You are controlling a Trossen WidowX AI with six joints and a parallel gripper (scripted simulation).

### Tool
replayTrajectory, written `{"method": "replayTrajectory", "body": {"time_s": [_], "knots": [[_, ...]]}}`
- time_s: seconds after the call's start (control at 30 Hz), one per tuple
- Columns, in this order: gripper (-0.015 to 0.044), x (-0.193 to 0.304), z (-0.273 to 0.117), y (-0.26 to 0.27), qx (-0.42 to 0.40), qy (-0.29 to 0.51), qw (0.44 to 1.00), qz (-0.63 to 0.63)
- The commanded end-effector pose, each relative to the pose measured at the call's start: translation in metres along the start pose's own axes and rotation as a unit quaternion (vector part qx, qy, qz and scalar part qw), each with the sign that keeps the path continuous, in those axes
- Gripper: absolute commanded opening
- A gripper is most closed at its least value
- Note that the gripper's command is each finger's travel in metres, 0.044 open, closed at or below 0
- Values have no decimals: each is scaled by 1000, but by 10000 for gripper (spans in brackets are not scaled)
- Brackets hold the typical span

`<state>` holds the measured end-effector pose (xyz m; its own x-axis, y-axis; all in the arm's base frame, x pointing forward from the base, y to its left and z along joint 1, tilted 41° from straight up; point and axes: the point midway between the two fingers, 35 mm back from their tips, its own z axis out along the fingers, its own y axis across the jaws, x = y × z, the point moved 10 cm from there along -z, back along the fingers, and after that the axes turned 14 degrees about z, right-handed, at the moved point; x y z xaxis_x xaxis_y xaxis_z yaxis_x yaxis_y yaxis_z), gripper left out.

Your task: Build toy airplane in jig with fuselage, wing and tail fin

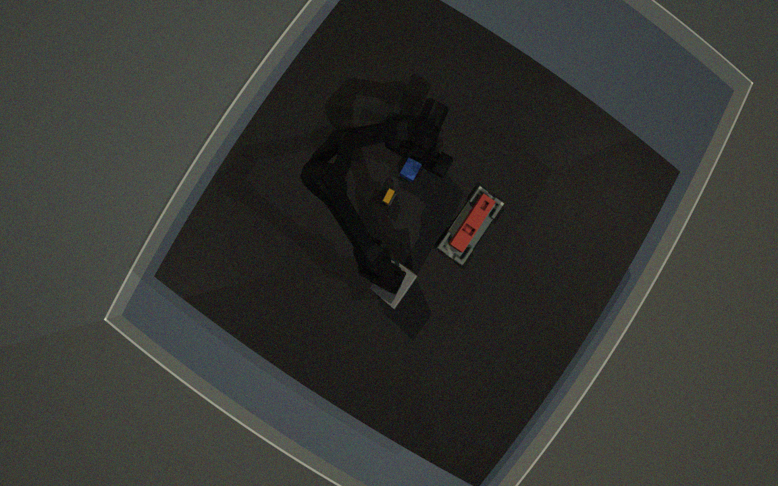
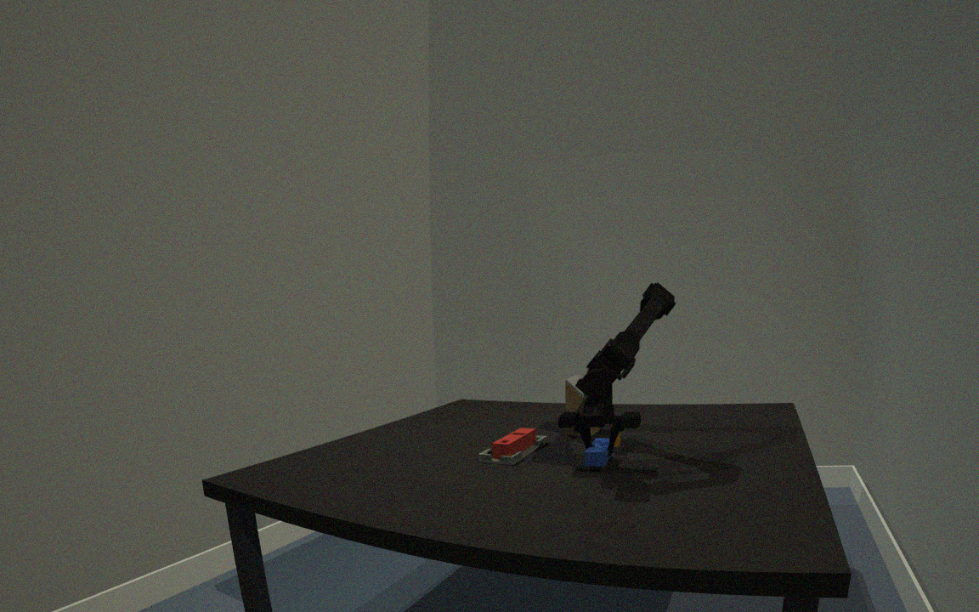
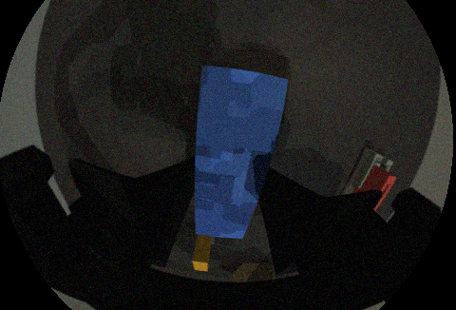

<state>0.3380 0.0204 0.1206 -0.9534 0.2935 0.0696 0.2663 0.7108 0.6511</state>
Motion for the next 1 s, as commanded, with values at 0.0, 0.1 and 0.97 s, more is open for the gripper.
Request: {"method": "replayTrajectory", "body": {"time_s": [0.0, 0.1, 0.97], "knots": [[0, -1, -3, -1, 2, 3, 1000, 1], [0, -2, -8, -1, 3, 4, 1000, 1], [0, -6, -89, -1, 5, 2, 1000, 1]]}}
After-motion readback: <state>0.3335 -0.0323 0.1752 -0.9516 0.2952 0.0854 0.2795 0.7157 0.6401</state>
